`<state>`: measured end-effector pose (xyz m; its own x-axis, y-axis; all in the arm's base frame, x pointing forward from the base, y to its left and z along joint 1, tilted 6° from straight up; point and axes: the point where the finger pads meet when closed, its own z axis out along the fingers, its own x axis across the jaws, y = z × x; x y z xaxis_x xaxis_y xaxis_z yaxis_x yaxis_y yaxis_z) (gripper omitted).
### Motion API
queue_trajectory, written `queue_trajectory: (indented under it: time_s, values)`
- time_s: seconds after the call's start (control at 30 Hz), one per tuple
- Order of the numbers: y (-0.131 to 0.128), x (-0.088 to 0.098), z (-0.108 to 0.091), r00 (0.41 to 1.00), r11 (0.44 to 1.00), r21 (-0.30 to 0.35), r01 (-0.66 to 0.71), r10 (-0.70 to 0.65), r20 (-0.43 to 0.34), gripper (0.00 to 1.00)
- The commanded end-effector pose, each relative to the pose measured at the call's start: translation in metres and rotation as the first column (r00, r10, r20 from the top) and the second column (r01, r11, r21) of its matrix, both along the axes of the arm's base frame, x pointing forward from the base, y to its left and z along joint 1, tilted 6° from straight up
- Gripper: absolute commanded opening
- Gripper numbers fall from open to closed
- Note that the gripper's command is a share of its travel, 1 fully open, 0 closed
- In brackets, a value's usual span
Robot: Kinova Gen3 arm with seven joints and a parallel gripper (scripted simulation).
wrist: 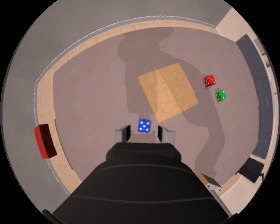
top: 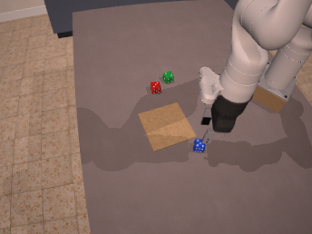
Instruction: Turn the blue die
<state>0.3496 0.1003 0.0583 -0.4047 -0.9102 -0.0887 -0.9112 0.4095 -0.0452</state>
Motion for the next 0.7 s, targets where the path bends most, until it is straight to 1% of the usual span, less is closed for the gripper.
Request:
queue_trajectory:
  time_s: [0.0, 0.27, 0.67]
  values:
    - [0.0009, 0.0004, -0.0004, 0.999, 0.999, 0.002, 0.037, -0.037, 0.005, 1.00]
    - [-0.0008, 0.0003, -0.0005, 0.995, 0.995, 0.005, 0.096, -0.096, 0.007, 1.00]
    - [-0.0012, 0.0003, -0.0005, 0.994, 0.994, 0.006, 0.110, -0.110, 0.007, 1.00]
